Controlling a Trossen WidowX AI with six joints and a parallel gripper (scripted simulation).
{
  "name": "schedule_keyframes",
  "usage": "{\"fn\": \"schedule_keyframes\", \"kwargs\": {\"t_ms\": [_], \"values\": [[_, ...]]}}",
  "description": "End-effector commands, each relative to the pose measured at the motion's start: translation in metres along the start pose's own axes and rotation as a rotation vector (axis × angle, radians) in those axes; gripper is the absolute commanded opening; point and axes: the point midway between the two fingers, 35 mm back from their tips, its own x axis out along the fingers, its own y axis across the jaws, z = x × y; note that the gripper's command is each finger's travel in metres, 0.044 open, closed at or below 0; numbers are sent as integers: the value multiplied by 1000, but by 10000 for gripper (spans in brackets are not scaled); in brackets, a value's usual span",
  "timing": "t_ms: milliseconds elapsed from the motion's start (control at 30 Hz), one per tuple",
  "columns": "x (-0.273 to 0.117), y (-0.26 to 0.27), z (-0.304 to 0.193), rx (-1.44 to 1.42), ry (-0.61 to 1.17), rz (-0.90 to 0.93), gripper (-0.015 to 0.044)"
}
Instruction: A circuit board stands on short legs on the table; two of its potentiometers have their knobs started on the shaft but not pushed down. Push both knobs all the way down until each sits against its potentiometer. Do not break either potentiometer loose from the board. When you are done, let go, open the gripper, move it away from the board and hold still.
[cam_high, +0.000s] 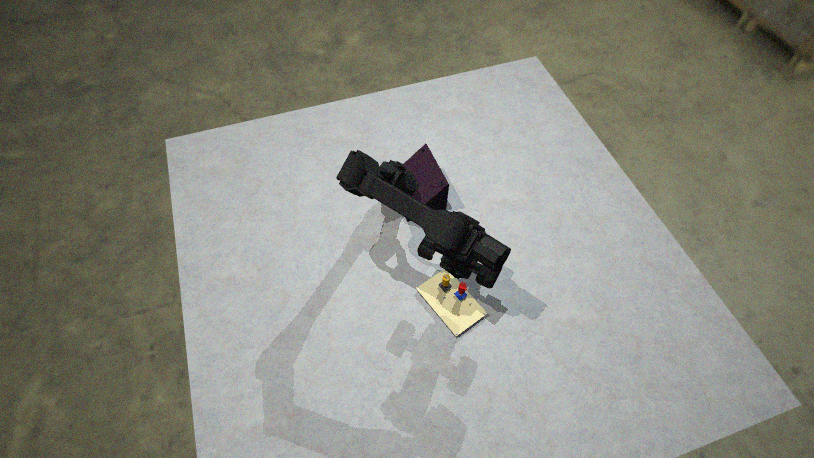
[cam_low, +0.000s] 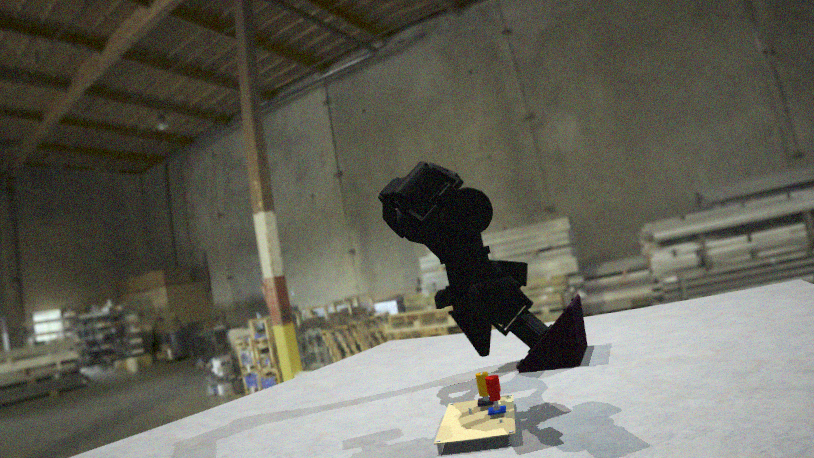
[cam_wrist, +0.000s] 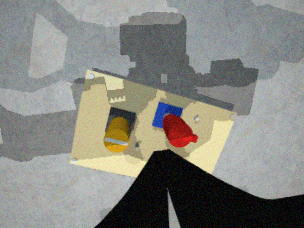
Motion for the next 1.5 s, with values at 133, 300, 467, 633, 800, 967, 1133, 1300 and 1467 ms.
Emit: {"fn": "schedule_keyframes", "kwargs": {"t_ms": [133, 300, 467, 633, 800, 967, 1133, 1300, 1467], "values": [[-1, -6, 0, -280, 5, 10, 0], [-1, -8, 0, -454, 4, 15, 0], [-2, -10, -1, -628, 2, 21, 0], [-3, -12, -1, -802, 0, 26, 0], [-3, -14, -1, -975, -3, 31, 0], [-4, -16, -1, -1149, -8, 36, 0], [-4, -18, -1, -1323, -13, 41, 0], [-5, -19, -1, -1444, -17, 44, 0], [-3, -19, -1, -1443, -17, 45, 0]]}}
